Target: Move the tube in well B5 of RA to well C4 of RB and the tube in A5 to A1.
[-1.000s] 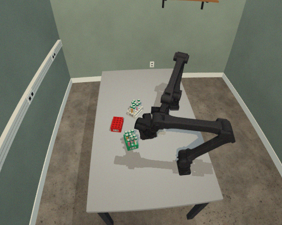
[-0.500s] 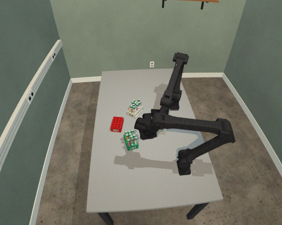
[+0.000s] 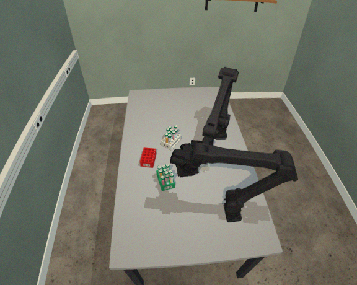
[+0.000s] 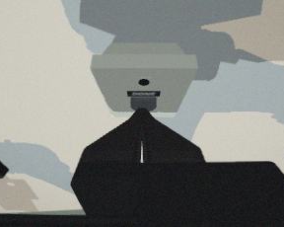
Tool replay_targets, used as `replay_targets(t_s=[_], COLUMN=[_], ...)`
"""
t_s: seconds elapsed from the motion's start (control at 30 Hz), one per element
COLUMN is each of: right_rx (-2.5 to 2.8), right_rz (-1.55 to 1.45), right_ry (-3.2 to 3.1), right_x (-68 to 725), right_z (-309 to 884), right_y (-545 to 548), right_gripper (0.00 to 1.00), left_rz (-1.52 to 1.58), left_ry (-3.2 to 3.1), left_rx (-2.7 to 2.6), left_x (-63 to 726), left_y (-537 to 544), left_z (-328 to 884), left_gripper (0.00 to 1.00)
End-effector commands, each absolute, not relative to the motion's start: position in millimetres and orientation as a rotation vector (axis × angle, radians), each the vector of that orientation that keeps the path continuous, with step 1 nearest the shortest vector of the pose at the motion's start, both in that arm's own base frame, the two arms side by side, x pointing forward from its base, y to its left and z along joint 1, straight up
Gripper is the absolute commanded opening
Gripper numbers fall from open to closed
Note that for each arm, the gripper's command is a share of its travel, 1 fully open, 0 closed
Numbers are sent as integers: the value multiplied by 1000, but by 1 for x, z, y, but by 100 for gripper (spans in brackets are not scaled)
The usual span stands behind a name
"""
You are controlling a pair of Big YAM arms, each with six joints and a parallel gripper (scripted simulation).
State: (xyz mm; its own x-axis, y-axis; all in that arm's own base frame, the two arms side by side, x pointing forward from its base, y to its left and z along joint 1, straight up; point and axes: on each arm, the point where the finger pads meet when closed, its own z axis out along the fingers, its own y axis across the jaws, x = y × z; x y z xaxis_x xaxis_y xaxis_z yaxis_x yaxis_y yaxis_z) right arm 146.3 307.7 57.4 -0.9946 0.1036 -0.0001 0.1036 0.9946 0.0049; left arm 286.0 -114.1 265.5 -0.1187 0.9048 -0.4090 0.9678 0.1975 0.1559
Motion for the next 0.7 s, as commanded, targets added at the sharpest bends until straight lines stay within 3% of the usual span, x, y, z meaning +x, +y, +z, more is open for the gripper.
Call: replay_targets(t_s=[0.0,0.67], right_rx=[170,170], right_rz=[13,-1], right_ry=[3131,3135], right_x=[155,153], right_z=[53,39], right_y=[310,306], right_gripper=[0,0], left_rz=[-181,-181], left_ry=[2038,2038], left_rx=[1734,1734], left_x=[293,293], left_y=[-115,-115], left_z=[281,281], left_gripper=[30,30])
